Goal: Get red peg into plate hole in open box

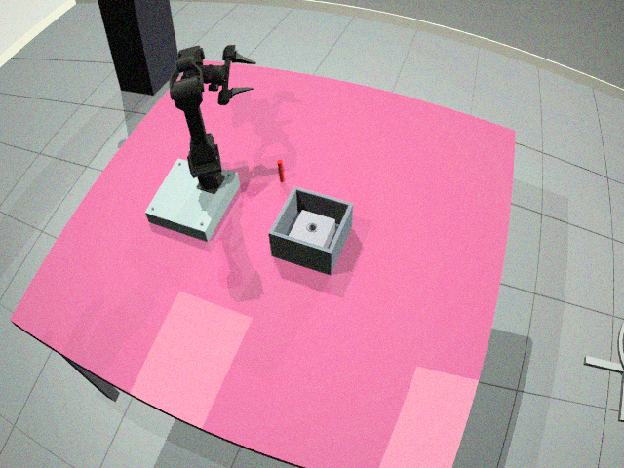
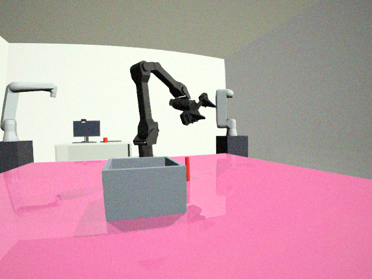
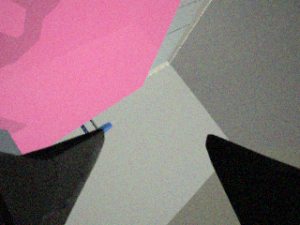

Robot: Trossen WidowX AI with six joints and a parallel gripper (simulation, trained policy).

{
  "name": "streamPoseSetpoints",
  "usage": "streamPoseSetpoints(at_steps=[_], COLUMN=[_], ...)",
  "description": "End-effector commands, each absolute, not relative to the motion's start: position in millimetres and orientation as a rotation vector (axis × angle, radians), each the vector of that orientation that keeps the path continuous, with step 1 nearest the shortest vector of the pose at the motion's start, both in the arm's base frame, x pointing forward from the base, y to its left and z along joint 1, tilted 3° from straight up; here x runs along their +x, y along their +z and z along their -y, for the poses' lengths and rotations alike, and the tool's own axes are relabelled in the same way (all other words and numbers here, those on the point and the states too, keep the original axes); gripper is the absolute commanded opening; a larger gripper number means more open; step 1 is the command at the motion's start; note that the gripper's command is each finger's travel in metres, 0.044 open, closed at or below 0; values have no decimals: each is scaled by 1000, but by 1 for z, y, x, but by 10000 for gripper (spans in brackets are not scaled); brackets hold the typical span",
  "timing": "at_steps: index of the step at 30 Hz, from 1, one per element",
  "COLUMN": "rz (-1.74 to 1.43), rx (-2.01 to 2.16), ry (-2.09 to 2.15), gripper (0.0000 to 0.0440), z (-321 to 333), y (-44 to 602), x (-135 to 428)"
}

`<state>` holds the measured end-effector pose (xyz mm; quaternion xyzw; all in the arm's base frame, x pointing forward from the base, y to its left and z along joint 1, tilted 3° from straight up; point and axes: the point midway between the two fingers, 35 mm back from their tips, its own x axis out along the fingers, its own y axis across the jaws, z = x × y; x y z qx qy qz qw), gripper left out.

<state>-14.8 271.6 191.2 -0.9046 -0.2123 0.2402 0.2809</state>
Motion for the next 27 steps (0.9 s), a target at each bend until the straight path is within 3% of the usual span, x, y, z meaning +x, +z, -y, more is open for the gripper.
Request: streamPoseSetpoints(at_steps=[1,3,27], rz=[544,493,-75], rx=[-2398,-2345,-1653], ry=[662,695,929], gripper=[416,440,440], z=[-273,-276,-299], y=[192,193,219], x=[-14,-11,35])
